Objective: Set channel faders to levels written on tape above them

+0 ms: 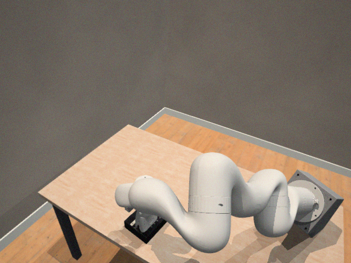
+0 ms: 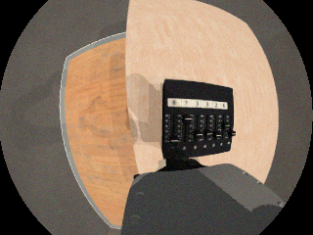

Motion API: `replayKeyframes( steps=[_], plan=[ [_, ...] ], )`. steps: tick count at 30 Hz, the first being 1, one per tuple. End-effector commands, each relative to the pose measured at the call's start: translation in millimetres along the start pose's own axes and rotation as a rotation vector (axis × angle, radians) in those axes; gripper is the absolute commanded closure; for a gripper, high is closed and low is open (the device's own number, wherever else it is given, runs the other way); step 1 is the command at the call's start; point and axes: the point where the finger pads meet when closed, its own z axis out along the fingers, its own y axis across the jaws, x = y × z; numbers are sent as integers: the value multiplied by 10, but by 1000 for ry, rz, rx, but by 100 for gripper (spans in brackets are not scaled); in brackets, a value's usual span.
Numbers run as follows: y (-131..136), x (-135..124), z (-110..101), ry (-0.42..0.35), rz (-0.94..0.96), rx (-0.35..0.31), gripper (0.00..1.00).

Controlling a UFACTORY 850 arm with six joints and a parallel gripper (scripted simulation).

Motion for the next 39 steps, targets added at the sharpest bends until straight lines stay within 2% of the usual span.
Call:
replayKeyframes(
  steps=[1, 17, 39],
  plan=[
    [-4, 5, -4, 1, -1, 1, 100],
    [-4, 5, 3, 1, -1, 1, 100],
    [-4, 5, 113, 1, -1, 1, 100]
  ],
)
